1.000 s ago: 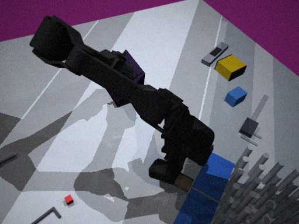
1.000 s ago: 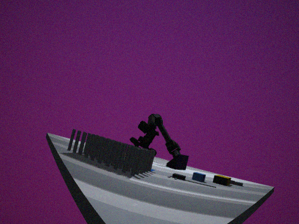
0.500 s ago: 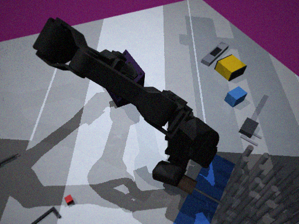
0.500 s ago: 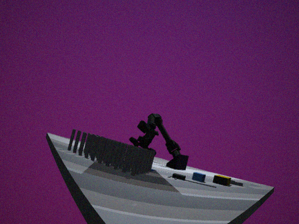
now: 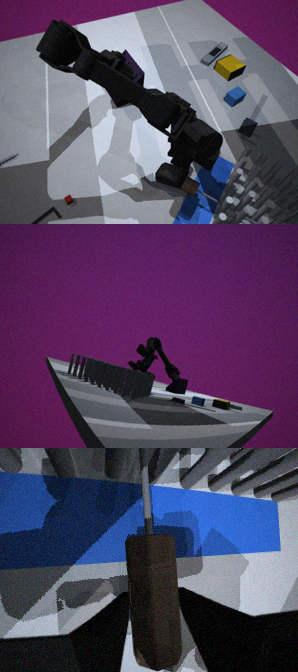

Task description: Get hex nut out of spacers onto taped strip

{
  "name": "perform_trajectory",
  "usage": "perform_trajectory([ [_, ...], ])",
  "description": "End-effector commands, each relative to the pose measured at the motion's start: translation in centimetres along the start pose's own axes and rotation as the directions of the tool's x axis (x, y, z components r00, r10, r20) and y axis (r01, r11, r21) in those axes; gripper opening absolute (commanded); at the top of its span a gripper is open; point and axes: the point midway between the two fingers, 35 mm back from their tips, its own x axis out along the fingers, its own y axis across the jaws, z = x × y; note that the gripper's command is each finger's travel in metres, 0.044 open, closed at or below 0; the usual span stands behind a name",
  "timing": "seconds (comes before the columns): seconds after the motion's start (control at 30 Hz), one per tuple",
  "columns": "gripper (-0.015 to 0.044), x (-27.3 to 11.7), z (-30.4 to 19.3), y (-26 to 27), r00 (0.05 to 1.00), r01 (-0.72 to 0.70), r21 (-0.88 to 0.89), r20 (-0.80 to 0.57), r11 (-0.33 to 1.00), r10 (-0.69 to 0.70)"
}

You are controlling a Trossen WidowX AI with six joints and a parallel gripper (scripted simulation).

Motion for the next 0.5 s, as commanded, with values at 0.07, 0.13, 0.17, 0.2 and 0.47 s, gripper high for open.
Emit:
perform_trajectory([
  [0.07,0.0000,-0.10,0.62,-0.27,1.000,0.007,0.010,0.006,1.000,-0.007],
  [0.13,0.0000,-0.06,0.73,-0.27,1.000,0.007,0.010,0.007,1.000,-0.007],
  [0.17,0.0000,-0.04,0.79,-0.27,1.000,0.007,0.010,0.007,1.000,-0.007],
  [0.2,0.0000,-0.03,0.85,-0.27,1.000,0.007,0.010,0.007,1.000,-0.007],
  [0.47,0.0000,0.11,1.32,-0.28,1.000,0.007,0.010,0.007,1.000,-0.007],
])
